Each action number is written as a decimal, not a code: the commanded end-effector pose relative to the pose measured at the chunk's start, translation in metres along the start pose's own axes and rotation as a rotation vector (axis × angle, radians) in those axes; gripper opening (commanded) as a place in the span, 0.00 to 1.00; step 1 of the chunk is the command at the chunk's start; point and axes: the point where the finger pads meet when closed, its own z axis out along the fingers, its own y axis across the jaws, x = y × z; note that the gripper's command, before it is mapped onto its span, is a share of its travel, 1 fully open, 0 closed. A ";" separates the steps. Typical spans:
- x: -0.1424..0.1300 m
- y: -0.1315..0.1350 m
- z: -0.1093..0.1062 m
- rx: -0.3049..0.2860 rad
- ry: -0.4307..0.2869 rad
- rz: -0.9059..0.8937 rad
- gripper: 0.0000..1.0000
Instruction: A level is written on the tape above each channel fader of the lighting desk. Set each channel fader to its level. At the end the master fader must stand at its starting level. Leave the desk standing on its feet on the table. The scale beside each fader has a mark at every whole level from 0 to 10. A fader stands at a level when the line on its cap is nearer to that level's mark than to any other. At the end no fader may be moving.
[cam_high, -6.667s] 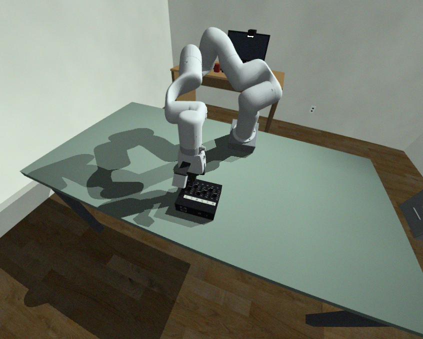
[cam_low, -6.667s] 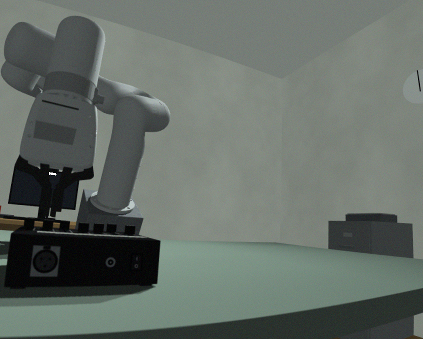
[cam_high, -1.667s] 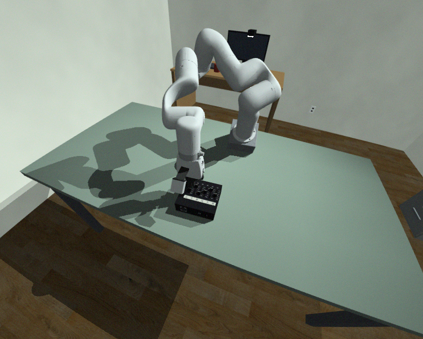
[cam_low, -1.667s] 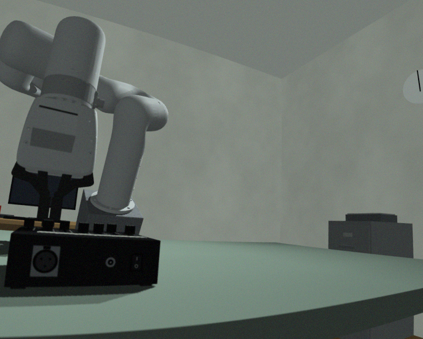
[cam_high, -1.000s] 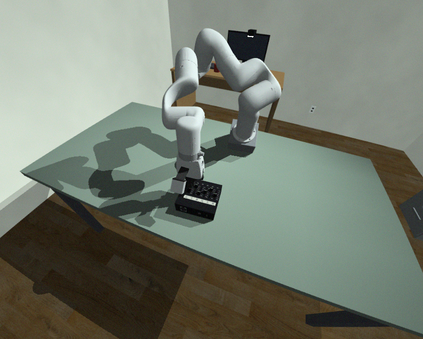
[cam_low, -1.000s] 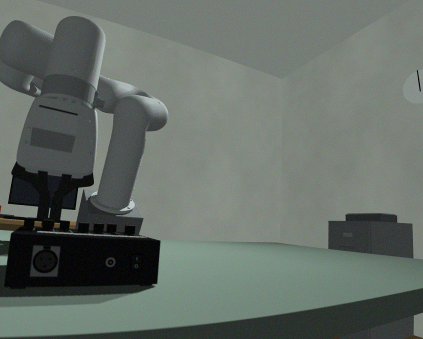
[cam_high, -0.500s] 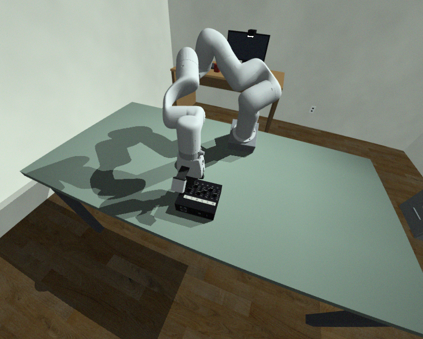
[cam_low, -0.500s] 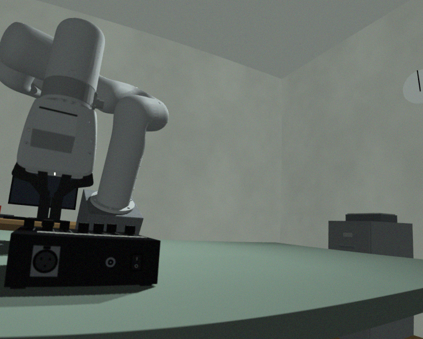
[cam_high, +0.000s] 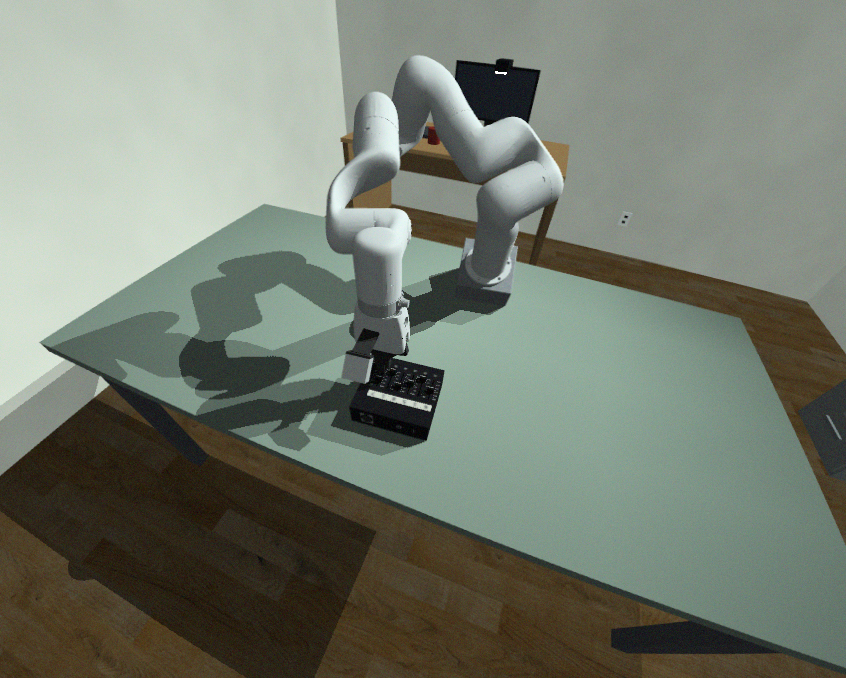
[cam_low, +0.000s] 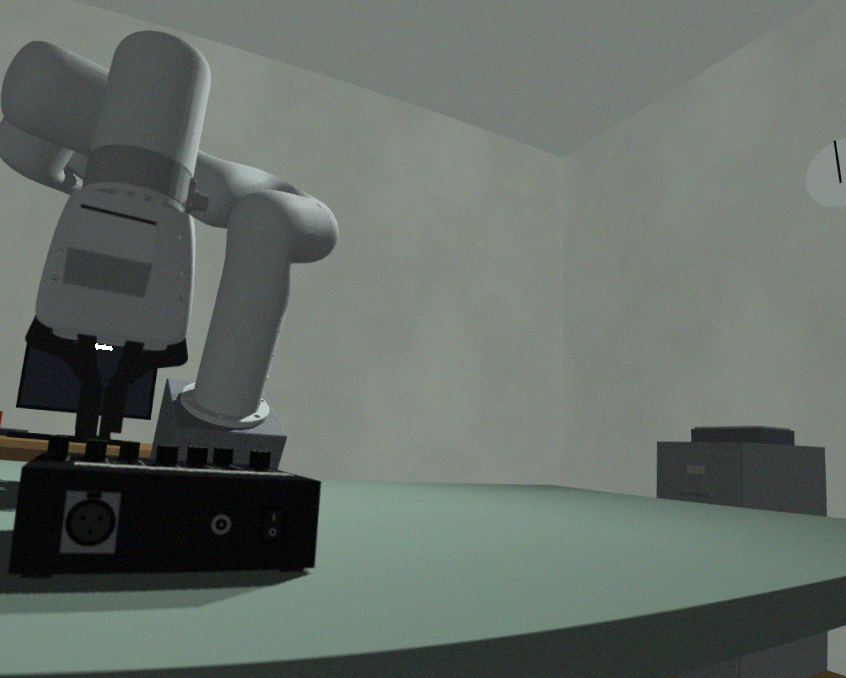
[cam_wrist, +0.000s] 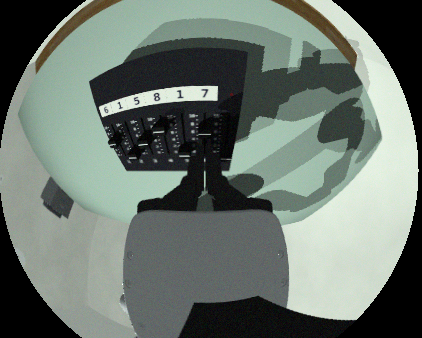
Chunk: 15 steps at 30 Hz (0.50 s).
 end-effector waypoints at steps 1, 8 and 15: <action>0.001 0.001 -0.009 -0.002 0.002 0.000 0.00; 0.001 0.001 -0.024 -0.002 0.002 0.000 0.00; 0.001 0.001 -0.035 -0.002 0.002 0.000 0.00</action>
